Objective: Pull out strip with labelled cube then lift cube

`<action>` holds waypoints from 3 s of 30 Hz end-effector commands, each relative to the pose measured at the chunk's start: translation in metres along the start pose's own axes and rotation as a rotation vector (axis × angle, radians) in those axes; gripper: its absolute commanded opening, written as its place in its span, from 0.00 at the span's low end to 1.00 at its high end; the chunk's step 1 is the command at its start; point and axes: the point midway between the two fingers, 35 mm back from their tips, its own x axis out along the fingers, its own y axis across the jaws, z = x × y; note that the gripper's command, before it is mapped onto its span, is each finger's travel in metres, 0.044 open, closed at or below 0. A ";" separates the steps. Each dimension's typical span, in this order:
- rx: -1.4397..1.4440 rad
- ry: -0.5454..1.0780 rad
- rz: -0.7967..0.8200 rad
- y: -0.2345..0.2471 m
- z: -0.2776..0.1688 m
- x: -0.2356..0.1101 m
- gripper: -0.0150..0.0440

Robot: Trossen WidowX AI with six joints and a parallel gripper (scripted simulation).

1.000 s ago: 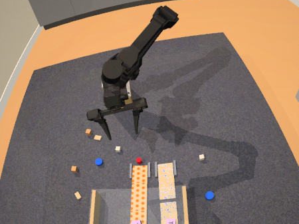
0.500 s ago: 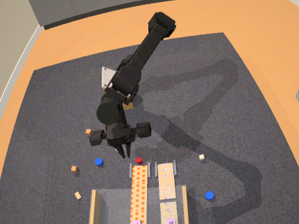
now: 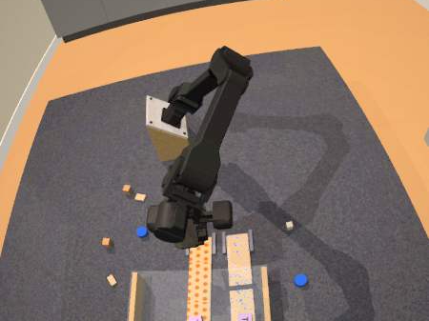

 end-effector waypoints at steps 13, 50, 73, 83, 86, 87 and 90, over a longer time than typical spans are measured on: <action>0.010 0.032 -0.011 -0.003 0.001 0.019 0.25; 0.010 0.033 -0.007 -0.003 0.000 0.071 0.25; 0.010 0.033 -0.007 -0.003 0.000 0.072 0.25; 0.010 0.033 -0.007 -0.003 0.000 0.073 0.25; 0.010 0.033 -0.007 -0.003 0.000 0.074 0.25; 0.010 0.033 -0.007 -0.003 0.000 0.074 0.25; 0.010 0.033 -0.007 -0.003 0.000 0.074 0.25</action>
